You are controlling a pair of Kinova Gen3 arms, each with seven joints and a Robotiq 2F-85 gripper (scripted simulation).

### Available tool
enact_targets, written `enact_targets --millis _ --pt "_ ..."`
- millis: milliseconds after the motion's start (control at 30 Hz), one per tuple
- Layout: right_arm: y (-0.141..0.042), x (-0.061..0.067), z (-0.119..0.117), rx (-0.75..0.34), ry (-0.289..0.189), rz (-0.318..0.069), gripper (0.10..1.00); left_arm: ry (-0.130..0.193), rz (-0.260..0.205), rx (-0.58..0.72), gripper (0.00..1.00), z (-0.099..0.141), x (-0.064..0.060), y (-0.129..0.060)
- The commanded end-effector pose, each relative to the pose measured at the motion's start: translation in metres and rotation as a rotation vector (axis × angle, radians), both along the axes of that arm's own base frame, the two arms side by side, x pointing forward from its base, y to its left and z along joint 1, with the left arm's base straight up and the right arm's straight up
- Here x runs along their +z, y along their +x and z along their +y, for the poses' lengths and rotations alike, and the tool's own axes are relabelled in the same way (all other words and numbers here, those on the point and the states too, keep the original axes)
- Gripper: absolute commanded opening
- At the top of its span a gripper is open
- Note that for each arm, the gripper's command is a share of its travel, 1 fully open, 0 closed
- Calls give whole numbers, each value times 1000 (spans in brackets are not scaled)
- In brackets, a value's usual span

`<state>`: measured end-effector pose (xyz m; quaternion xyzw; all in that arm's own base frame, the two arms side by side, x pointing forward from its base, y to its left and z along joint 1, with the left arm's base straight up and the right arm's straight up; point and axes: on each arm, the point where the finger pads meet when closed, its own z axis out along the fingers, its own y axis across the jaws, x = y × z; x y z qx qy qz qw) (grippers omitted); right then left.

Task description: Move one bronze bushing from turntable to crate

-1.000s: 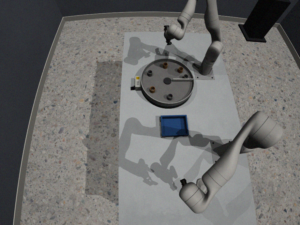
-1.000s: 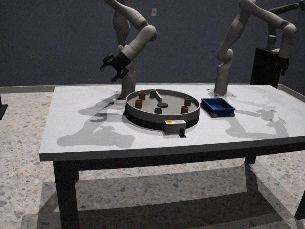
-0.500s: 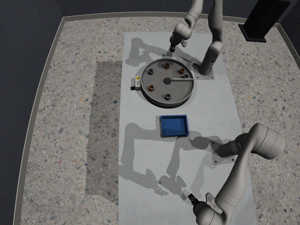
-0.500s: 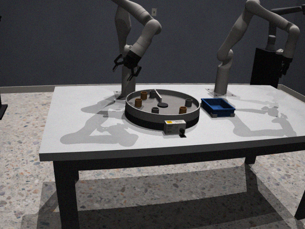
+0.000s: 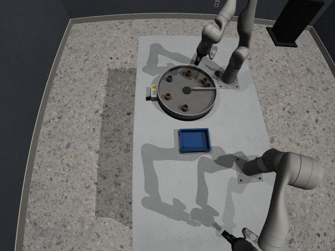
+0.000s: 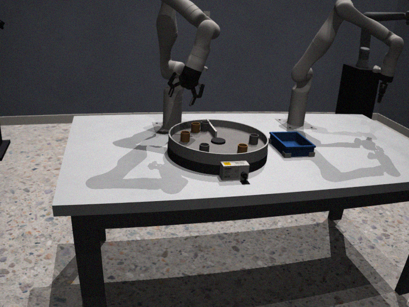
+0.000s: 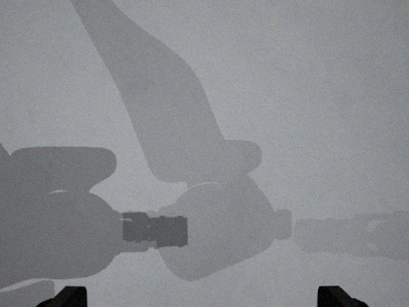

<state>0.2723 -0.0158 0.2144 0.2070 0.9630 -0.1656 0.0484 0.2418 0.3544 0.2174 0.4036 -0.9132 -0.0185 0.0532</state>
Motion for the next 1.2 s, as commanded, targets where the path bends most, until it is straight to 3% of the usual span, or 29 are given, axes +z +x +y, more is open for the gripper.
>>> enact_targets --millis 0,67,133,400,633,700,767,1167 --pt "-9 0 18 -54 57 -22 1000 1 -11 56 1000 13 -1 -15" --pt "-14 1 30 -92 93 -30 1000 2 -16 93 1000 20 -2 -26" --pt "-14 1 30 -92 93 -30 1000 2 -16 93 1000 20 -2 -26" --pt "-34 3 71 -221 215 -46 1000 9 -39 246 1000 48 -6 -72" --pt "-47 7 95 -299 289 -45 1000 17 -57 371 1000 66 -9 -112" --pt "-47 7 95 -299 289 -45 1000 17 -57 371 1000 66 -9 -112" --pt "-50 8 100 -315 304 -44 1000 20 -65 425 1000 73 -10 -131" --pt "-57 10 114 -359 345 -39 1000 38 -91 623 1000 91 -15 -200"
